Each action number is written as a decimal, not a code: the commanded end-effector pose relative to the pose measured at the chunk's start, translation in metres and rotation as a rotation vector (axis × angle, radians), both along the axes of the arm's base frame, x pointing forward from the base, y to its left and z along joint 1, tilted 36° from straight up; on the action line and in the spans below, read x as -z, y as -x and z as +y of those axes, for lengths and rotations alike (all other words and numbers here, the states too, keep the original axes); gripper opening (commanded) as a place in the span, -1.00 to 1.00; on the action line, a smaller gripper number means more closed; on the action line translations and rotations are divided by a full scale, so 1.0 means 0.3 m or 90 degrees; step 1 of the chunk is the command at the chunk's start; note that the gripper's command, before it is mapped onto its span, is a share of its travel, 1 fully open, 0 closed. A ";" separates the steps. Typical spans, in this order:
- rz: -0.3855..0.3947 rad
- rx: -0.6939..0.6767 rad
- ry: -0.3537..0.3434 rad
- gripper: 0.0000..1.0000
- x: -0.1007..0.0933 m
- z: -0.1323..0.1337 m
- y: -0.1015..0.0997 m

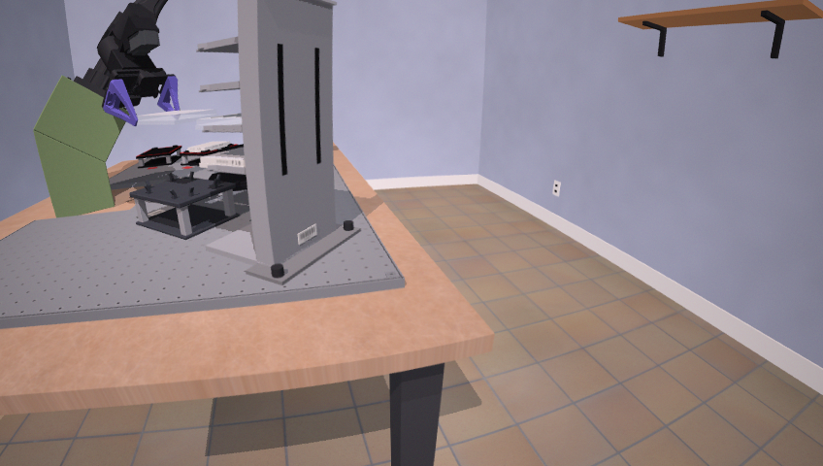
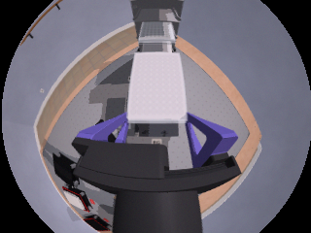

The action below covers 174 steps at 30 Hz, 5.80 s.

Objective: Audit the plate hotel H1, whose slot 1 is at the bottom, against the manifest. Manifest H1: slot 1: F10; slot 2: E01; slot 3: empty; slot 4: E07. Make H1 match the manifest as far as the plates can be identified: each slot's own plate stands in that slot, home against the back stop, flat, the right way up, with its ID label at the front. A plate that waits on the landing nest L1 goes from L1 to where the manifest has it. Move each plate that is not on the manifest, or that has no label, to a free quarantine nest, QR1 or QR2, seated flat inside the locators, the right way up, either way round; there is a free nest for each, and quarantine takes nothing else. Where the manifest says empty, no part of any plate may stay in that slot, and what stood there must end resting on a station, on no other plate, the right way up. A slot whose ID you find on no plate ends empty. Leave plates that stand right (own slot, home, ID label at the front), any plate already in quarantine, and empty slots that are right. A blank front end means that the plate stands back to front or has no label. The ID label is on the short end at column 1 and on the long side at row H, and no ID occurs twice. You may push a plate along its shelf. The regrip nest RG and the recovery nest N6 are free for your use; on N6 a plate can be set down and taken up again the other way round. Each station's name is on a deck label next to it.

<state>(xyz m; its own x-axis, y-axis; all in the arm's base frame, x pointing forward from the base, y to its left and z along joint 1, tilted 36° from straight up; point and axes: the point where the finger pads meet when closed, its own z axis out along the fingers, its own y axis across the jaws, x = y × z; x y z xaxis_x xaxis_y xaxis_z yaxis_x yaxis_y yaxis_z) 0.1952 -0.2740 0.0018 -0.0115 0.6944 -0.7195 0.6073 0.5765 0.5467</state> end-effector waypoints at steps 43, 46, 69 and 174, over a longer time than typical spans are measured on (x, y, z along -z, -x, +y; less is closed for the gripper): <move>-0.005 -0.002 0.007 0.72 0.046 0.009 -0.046; -0.006 -0.002 0.008 0.72 0.050 0.009 -0.049; -0.005 -0.002 0.007 0.72 0.079 0.019 -0.067; -0.006 -0.002 0.006 0.72 0.205 0.055 -0.149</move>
